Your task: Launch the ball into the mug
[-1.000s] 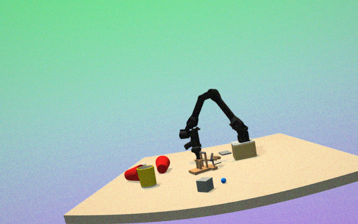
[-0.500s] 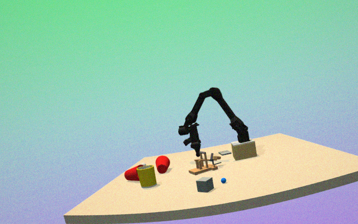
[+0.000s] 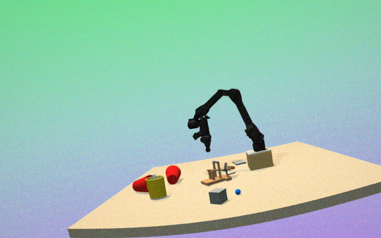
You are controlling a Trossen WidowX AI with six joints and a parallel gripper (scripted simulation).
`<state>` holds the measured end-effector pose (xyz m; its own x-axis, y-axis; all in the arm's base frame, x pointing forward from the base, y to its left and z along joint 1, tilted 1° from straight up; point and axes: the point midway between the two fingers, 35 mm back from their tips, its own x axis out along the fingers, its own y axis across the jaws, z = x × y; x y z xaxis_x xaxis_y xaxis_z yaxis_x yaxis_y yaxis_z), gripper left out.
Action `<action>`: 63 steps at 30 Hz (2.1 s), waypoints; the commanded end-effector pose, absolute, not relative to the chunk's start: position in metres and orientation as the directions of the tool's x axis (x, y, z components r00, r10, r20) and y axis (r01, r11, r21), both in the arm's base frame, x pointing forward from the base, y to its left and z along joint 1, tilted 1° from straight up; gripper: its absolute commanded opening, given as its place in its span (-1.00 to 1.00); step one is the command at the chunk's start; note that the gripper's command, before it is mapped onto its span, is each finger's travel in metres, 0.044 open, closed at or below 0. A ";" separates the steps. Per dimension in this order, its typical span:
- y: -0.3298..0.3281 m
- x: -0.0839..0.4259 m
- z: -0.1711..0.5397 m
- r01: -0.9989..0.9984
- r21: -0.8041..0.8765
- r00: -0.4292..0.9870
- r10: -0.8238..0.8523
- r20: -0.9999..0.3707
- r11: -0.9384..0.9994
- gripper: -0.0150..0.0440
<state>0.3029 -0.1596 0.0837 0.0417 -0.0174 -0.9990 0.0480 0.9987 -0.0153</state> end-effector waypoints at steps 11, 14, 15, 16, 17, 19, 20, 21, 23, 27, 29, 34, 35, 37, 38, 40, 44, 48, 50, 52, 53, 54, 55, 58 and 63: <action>-0.082 0.307 0.072 -0.067 0.017 -0.034 0.015 -0.999 0.998 -0.49; -0.065 0.306 0.069 -0.094 0.022 -0.054 0.017 -0.998 0.995 -0.49; -0.060 0.305 0.068 -0.102 0.023 -0.060 0.017 -0.998 0.994 -0.49; -0.054 0.304 0.067 -0.111 0.024 -0.066 0.017 -0.998 0.994 -0.49; -0.048 0.303 0.066 -0.120 0.025 -0.073 0.017 -0.997 0.992 -0.49; -0.037 0.300 0.065 -0.139 0.027 -0.087 0.015 -0.996 0.990 -0.49; -0.032 0.298 0.064 -0.148 0.028 -0.094 0.014 -0.995 0.989 -0.49; -0.027 0.296 0.063 -0.157 0.028 -0.101 0.012 -0.995 0.987 -0.49; -0.016 0.293 0.061 -0.175 0.029 -0.114 0.009 -0.993 0.984 -0.49; 0.003 0.284 0.057 -0.211 0.029 -0.141 -0.001 -0.990 0.977 -0.49; 0.013 0.280 0.056 -0.230 0.029 -0.154 -0.007 -0.988 0.973 -0.49; 0.035 0.266 0.052 -0.275 0.025 -0.184 -0.027 -0.982 0.961 -0.49; 0.039 0.263 0.051 -0.284 0.024 -0.190 -0.031 -0.981 0.959 -0.49; 0.047 0.258 0.049 -0.301 0.022 -0.201 -0.041 -0.979 0.953 -0.49; 0.051 0.255 0.049 -0.310 0.021 -0.207 -0.046 -0.977 0.951 -0.49; 0.059 0.249 0.047 -0.327 0.019 -0.217 -0.056 -0.975 0.945 -0.49; 0.072 0.236 0.045 -0.361 0.012 -0.236 -0.078 -0.969 0.933 -0.49; 0.085 0.223 0.042 -0.395 0.005 -0.252 -0.103 -0.962 0.919 -0.49; 0.091 0.216 0.041 -0.412 0.000 -0.259 -0.117 -0.959 0.911 -0.49; 0.096 0.209 0.040 -0.428 -0.005 -0.266 -0.131 -0.955 0.904 -0.49; 0.099 0.206 0.040 -0.435 -0.007 -0.268 -0.137 -0.954 0.900 -0.49; 0.100 0.205 0.039 -0.439 -0.008 -0.270 -0.140 -0.953 0.898 -0.49; 0.100 0.204 0.039 -0.441 -0.008 -0.270 -0.141 -0.952 0.898 -0.49; 0.100 0.204 0.033 -0.441 -0.008 -0.270 -0.142 -0.952 0.898 -0.49; 0.100 0.204 0.024 -0.441 -0.008 -0.270 -0.142 -0.952 0.898 -0.49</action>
